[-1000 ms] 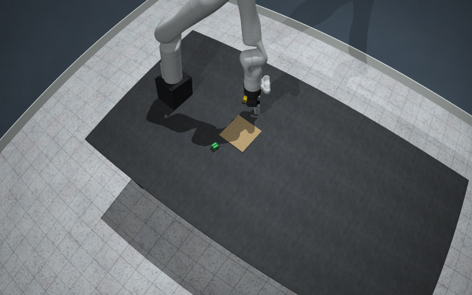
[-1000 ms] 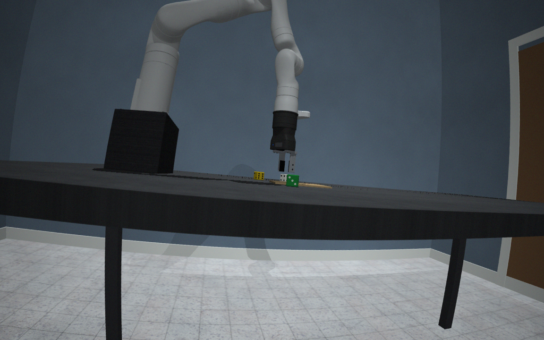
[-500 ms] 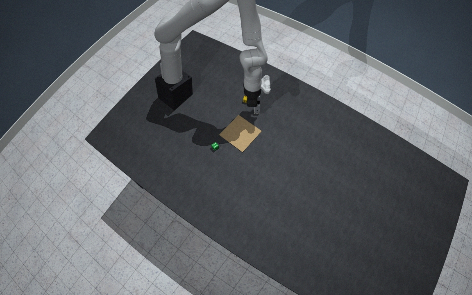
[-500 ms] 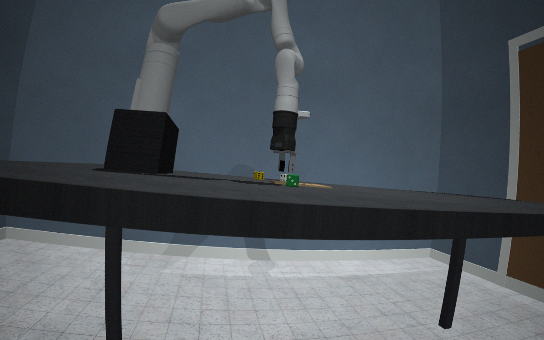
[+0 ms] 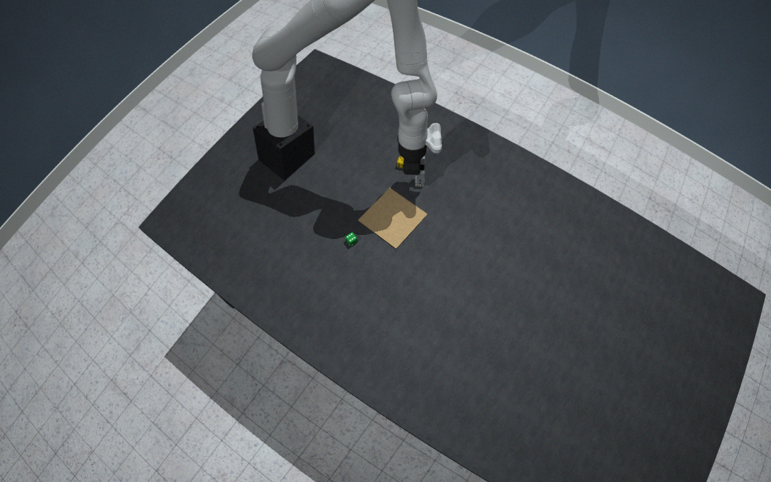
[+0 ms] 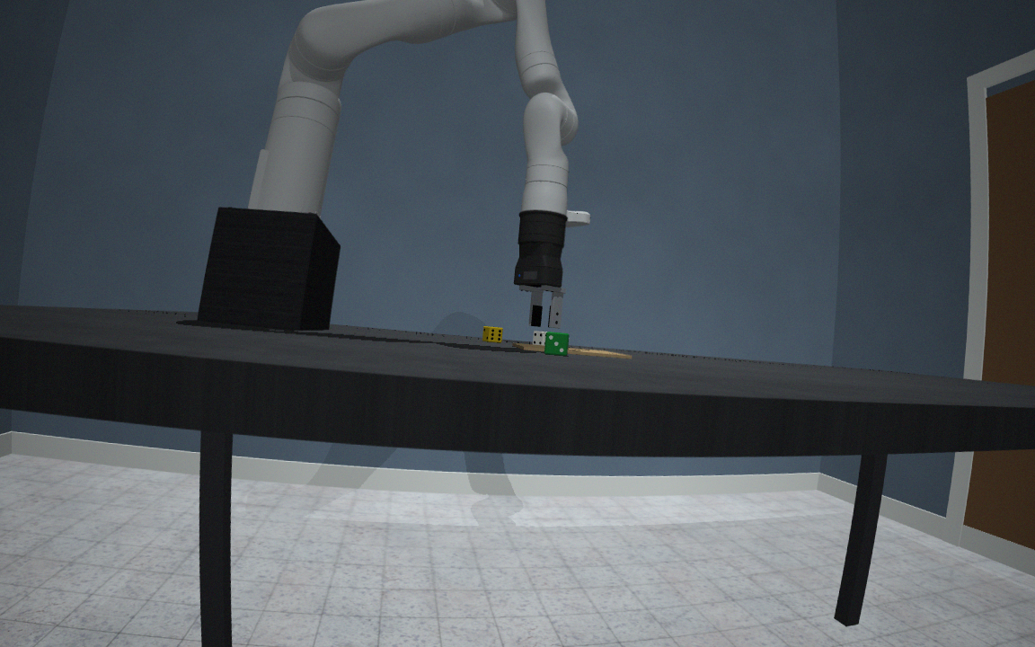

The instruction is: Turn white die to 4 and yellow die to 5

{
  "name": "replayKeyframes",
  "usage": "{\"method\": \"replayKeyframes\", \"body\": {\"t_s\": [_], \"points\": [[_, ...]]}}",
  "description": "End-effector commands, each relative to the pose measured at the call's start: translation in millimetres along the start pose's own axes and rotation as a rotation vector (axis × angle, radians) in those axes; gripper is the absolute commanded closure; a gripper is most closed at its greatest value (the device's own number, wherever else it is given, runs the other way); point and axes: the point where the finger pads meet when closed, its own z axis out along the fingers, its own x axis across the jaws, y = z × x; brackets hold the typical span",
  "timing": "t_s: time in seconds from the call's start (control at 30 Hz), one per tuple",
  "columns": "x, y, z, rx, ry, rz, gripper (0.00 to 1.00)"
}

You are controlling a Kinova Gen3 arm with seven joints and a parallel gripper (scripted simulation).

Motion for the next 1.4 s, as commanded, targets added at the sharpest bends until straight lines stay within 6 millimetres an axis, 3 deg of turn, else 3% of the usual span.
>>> {"method": "replayKeyframes", "body": {"t_s": [0.0,0.47,0.97,1.37], "points": [[0,-1,-1,0.002,0.000,0.000,0.21],[0,-1,2,0.002,0.000,0.000,0.21],[0,-1,25,0.002,0.000,0.000,0.21],[0,-1,28,0.002,0.000,0.000,0.21]]}}
